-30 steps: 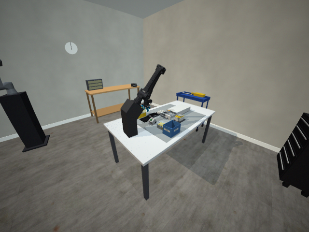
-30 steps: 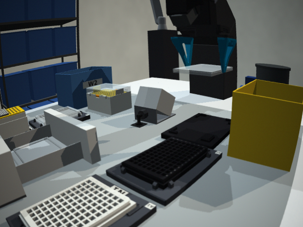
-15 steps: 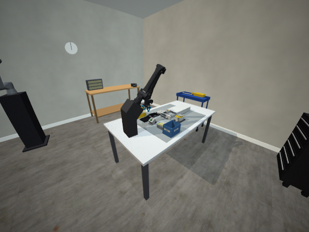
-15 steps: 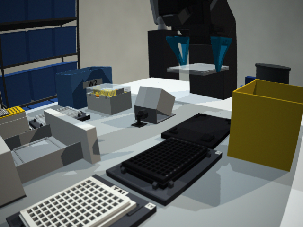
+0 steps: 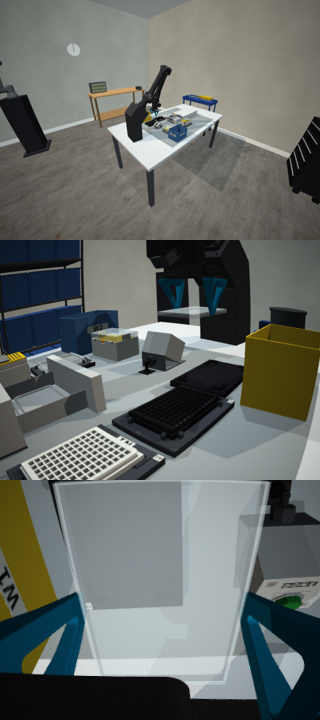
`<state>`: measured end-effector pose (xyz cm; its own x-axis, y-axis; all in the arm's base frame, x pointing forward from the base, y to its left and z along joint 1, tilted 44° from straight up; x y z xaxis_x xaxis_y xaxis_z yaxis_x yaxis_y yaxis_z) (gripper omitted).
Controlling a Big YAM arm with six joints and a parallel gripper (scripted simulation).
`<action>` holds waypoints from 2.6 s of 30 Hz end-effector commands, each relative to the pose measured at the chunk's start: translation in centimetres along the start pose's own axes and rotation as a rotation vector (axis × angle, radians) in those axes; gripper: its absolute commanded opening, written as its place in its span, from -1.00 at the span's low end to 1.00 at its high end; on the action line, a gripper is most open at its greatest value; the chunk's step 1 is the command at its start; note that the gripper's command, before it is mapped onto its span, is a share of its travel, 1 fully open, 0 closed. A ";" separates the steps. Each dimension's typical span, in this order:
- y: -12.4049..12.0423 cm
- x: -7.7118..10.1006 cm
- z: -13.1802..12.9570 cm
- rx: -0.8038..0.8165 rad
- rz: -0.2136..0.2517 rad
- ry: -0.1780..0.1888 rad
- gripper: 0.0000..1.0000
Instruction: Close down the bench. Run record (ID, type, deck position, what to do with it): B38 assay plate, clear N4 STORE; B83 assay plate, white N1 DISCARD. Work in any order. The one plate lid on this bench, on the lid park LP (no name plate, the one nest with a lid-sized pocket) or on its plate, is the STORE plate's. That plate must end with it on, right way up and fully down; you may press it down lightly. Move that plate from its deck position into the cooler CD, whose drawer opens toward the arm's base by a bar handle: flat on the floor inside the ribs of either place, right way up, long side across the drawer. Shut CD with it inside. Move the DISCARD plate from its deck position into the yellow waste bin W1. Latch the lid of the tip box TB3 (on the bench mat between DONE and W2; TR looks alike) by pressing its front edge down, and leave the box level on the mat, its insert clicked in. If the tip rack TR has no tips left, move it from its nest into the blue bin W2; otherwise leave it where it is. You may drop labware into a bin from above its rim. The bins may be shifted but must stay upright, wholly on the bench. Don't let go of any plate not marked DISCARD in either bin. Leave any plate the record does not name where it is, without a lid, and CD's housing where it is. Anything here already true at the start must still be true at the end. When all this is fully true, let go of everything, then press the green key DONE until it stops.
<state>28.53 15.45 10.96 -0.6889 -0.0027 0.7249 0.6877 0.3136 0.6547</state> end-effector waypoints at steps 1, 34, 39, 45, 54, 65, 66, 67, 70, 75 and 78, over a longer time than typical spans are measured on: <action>0.7 0.4 -1.1 0.011 -0.015 -0.006 -1.00; 3.4 0.7 -8.8 0.011 -0.032 -0.011 -1.00; 3.7 0.7 -10.1 0.011 -0.033 -0.012 -1.00; 3.9 0.7 -11.6 0.013 -0.028 -0.012 -1.00; 4.6 0.8 -13.5 0.014 -0.033 -0.015 -1.00; 4.3 0.3 -15.6 0.017 -0.011 -0.010 -1.00; 4.8 0.4 -16.0 0.016 -0.015 -0.011 -1.00; 5.0 0.3 -16.3 0.017 -0.013 -0.011 -1.00; 5.0 0.1 -17.1 0.017 -0.006 -0.009 -1.00; 5.4 0.1 -18.4 0.017 -0.007 -0.009 -1.00; 5.6 0.1 -19.2 0.017 -0.007 -0.010 -1.00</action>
<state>35.97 -0.33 18.50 -0.7001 -0.0008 0.7141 0.6784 0.3116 0.6654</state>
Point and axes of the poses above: the point where the finger pads meet when closed, its own x axis back along the fingers, its own z axis across the jaws, y = z × x, the point moved 8 cm from there along x, back along the fingers, and after that the axes turned 14 degrees about x, right-handed, at the moved point
